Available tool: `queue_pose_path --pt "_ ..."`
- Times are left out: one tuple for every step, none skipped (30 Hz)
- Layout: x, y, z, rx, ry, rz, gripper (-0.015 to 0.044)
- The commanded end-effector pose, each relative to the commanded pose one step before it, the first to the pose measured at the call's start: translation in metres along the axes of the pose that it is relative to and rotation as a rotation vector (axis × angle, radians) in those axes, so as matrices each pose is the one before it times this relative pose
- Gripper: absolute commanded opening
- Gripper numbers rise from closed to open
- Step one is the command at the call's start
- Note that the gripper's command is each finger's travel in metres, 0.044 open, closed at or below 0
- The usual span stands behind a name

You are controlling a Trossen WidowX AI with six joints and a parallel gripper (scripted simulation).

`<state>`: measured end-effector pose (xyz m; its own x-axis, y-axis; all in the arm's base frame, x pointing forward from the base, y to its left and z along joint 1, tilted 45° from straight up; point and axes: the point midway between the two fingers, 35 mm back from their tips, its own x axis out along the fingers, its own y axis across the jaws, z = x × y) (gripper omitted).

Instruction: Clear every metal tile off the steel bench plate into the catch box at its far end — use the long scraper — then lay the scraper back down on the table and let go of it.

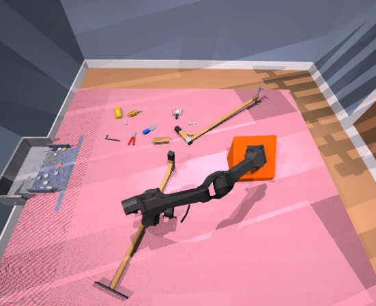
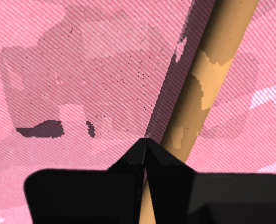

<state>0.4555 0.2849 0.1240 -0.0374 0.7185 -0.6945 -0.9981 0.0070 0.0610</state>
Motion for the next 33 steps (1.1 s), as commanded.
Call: queue_pose_path --pt "0.00288 -0.00447 -0.00223 -0.0051 -0.00325 0.00298 0.0000" --pt "-0.00350 0.00353 0.00205 0.0044 0.00288 -0.00370 0.0000" --pt "-0.00184 -0.00020 0.00004 -0.0014 -0.00055 -0.00114 0.0000" --pt "-0.00307 -0.00032 0.00007 -0.0024 -0.00091 -0.00191 0.0000" --pt "-0.00380 -0.00037 0.00008 -0.0029 -0.00112 -0.00237 0.0000" --pt "-0.00380 -0.00035 0.00008 -0.0029 -0.00112 -0.00239 0.0000" --pt "-0.00380 -0.00033 0.00008 -0.0029 -0.00111 -0.00240 0.0000" --pt "-0.00380 -0.00031 0.00007 -0.0029 -0.00110 -0.00241 0.0000" --pt "-0.00379 -0.00029 0.00007 -0.0029 -0.00109 -0.00242 0.0000" --pt "-0.00379 -0.00027 0.00007 -0.0029 -0.00108 -0.00243 0.0000" --pt "-0.00379 -0.00024 0.00007 -0.0029 -0.00107 -0.00244 0.0000" --pt "-0.00378 -0.00022 0.00007 -0.0029 -0.00106 -0.00245 0.0000" --pt "-0.00378 -0.00020 0.00007 -0.0029 -0.00105 -0.00246 0.0000" --pt "-0.00377 -0.00018 0.00006 -0.0029 -0.00104 -0.00247 0.0000" --pt "-0.00377 -0.00016 0.00006 -0.0029 -0.00103 -0.00248 0.0000" --pt "-0.00377 -0.00013 0.00006 -0.0029 -0.00102 -0.00249 0.0000" --pt "-0.00375 -0.00011 0.00006 -0.0029 -0.00101 -0.00250 0.0000" --pt "-0.00303 -0.00008 0.00005 -0.0024 -0.00080 -0.00202 0.0000" --pt "-0.00181 -0.00004 0.00003 -0.0014 -0.00048 -0.00122 0.0000" --pt "-0.00060 -0.00001 0.00001 -0.0005 -0.00016 -0.00041 0.0000" --pt "0.00000 0.00000 0.00000 0.0000 0.00000 0.00000 0.0000" --pt "-0.00047 0.00009 0.00006 0.0044 -0.00045 -0.00045 0.0000" --pt "-0.00142 0.00028 0.00018 0.0131 -0.00137 -0.00135 0.0000" --pt "-0.00235 0.00048 0.00029 0.0219 -0.00231 -0.00221 0.0000" --pt "-0.00282 0.00059 0.00034 0.0263 -0.00283 -0.00260 0.0000" --pt "-0.00281 0.00062 0.00032 0.0263 -0.00289 -0.00253 0.0000" --pt "-0.00280 0.00064 0.00030 0.0263 -0.00295 -0.00246 0.0000" --pt "-0.00279 0.00066 0.00028 0.0263 -0.00301 -0.00239 0.0000" --pt "-0.00278 0.00068 0.00026 0.0263 -0.00306 -0.00232 0.0000" --pt "-0.00276 0.00070 0.00024 0.0263 -0.00312 -0.00225 0.0000" --pt "-0.00275 0.00072 0.00022 0.0263 -0.00317 -0.00217 0.0000" --pt "-0.00274 0.00074 0.00019 0.0263 -0.00322 -0.00209 0.0000" --pt "-0.00273 0.00076 0.00017 0.0263 -0.00326 -0.00202 0.0000"
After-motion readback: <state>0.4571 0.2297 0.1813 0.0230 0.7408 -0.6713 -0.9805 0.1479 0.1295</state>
